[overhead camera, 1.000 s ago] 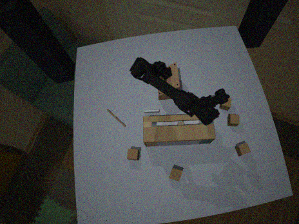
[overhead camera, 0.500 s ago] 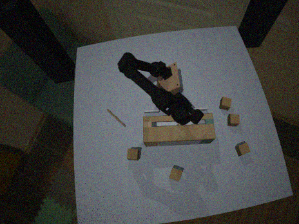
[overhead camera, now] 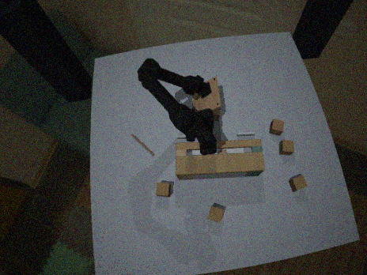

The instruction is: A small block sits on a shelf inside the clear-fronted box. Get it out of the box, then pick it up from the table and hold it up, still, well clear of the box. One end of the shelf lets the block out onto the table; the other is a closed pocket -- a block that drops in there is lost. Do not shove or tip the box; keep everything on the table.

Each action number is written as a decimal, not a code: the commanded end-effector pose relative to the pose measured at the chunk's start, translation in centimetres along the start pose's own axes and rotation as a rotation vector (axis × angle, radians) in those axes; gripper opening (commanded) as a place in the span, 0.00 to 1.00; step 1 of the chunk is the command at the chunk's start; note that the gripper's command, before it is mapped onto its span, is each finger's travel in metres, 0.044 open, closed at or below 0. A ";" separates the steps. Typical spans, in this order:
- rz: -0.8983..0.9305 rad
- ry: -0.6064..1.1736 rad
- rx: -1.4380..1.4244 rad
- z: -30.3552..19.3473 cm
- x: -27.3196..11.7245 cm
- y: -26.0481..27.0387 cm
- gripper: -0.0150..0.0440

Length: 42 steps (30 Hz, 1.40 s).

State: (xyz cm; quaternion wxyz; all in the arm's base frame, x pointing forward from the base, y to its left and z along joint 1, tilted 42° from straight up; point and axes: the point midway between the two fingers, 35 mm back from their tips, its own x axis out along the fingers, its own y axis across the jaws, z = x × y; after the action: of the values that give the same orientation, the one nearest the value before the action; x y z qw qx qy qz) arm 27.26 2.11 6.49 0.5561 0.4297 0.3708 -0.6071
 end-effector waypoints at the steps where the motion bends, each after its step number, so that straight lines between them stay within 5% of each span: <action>1: 0.004 -0.016 0.026 0.5 -0.1 -0.2 0.93; 42: 0.005 -0.017 0.027 2.0 6.0 0.5 0.93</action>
State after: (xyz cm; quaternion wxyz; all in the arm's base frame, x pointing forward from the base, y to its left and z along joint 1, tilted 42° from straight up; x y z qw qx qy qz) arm 27.63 -1.45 2.35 0.5560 0.4387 0.3554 -0.6100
